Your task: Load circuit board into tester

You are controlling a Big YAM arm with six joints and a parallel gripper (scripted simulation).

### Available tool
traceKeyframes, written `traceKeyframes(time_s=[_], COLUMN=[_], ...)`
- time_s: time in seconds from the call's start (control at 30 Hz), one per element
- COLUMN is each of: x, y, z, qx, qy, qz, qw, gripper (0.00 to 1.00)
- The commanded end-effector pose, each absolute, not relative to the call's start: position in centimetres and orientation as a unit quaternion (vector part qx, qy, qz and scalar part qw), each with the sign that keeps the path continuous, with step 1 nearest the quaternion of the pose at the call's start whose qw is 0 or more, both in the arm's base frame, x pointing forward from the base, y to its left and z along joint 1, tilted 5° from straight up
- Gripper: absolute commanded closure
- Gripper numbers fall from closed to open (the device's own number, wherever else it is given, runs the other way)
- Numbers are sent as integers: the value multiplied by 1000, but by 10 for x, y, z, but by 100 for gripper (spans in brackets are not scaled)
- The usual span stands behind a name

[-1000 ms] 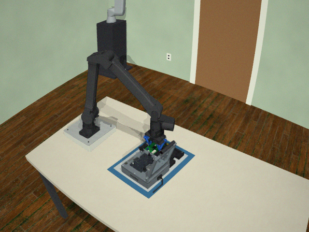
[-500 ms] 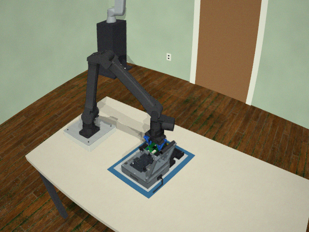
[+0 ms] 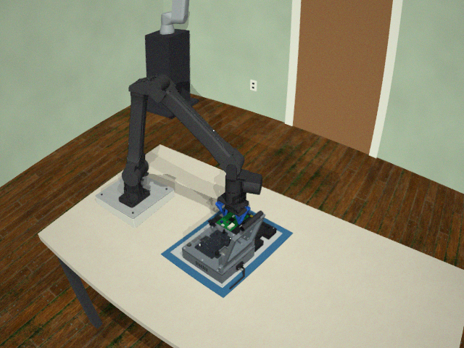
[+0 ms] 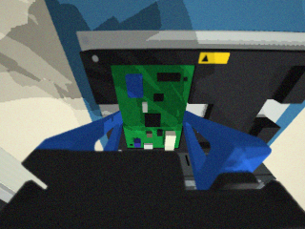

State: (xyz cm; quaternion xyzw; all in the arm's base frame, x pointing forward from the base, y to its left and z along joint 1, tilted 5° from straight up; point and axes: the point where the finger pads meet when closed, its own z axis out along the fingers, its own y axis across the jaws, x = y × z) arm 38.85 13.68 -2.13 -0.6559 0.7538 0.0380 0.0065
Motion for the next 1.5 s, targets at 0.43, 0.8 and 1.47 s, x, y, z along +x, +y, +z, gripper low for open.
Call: traceKeyframes(time_s=[0.43, 0.8, 1.47], x=[415, 416, 416], y=[142, 140, 141], z=[20, 25, 26], qx=[-656, -655, -656], qy=[754, 754, 753], qz=[26, 26, 27], qw=[38, 37, 36], gripper=[28, 28, 28])
